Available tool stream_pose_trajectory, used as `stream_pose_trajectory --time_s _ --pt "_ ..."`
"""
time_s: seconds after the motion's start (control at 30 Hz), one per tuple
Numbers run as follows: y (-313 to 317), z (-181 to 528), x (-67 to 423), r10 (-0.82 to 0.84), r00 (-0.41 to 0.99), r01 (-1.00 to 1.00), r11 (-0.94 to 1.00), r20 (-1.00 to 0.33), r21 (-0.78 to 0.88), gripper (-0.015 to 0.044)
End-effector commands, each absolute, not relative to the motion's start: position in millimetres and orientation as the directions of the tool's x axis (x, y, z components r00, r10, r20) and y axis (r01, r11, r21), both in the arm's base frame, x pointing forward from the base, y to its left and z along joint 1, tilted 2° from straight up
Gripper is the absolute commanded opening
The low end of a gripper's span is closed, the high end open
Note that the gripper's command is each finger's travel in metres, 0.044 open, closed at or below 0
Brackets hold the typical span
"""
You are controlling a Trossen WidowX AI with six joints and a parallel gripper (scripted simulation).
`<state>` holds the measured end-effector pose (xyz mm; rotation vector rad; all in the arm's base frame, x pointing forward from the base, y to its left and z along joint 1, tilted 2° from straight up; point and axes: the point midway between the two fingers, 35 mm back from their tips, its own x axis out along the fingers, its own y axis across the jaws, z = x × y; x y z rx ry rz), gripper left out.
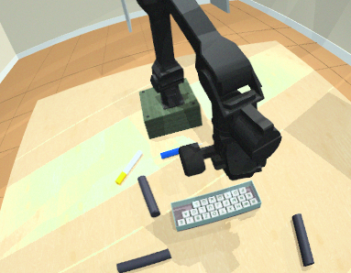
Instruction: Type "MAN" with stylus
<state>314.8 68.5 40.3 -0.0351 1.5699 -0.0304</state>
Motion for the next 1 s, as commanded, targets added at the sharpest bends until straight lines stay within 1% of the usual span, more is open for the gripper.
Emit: stream_pose_trajectory --time_s 0.0,0.1,0.17,0.3,0.47,0.53,0.97 --pt "69.9 62.2 317.3 -0.036 0.023 0.004 0.999 -0.999 -0.036 0.0000" --pt "68.2 60.6 315.2 -0.037 0.016 0.005 0.999 -0.999 -0.037 0.0000" --pt "55.0 48.6 297.9 -0.048 -0.042 0.011 0.999 -0.998 -0.048 0.0000" --pt "21.4 18.3 239.0 -0.057 -0.218 0.028 0.998 -0.974 -0.065 0.0000" --pt "-4.6 -5.9 154.7 -0.024 -0.430 0.054 0.997 -0.902 -0.052 0.0000" --pt "-8.2 -9.5 131.7 -0.008 -0.481 0.062 0.997 -0.876 -0.043 0.0000" --pt "-8.9 -18.4 129.2 -0.005 -0.488 0.064 0.997 -0.873 -0.042 0.0000"
